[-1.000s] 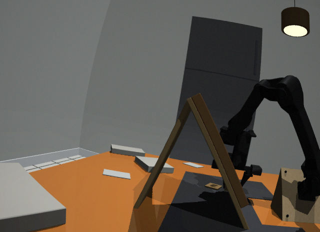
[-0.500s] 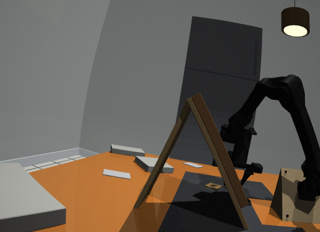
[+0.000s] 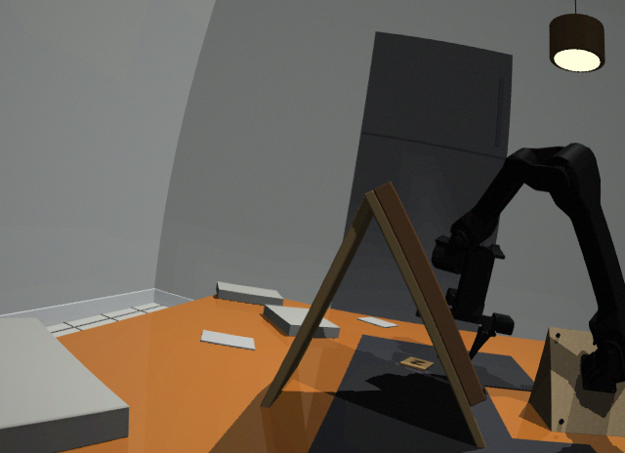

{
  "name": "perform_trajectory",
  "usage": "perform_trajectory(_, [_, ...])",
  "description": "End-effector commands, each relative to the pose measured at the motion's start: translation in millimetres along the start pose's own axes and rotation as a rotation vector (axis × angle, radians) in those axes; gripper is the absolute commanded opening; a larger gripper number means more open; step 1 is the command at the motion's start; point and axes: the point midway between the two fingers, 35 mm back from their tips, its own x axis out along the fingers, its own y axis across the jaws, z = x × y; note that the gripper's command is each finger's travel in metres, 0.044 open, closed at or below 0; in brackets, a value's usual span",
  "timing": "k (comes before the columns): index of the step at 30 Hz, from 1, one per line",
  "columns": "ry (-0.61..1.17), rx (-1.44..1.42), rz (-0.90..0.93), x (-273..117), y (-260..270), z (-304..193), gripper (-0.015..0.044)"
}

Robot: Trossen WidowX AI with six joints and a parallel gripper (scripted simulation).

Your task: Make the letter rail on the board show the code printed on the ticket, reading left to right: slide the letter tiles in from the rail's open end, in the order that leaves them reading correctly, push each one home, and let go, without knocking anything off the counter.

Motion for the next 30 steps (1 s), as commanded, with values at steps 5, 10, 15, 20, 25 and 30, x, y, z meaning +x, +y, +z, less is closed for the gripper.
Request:
perform_trajectory(5, [-0.035, -0.091, 0.131, -17.7, 13.9, 9.9, 0.0])
perform_trajectory(10, [-0.064, -0.226, 0.221, -26.5, 26.7, 17.0, 0.0])
perform_trajectory(15, [-0.102, -0.362, 0.305, -36.0, 38.6, 23.4, 0.0])
perform_trajectory(20, [-0.149, -0.5, 0.382, -46.1, 49.5, 29.3, 0.0])
perform_trajectory(25, [-0.193, -0.635, 0.448, -54.8, 58.1, 32.2, 0.0])
perform_trajectory(30, [-0.245, -0.777, 0.513, -64.4, 66.2, 34.3, 0.0])
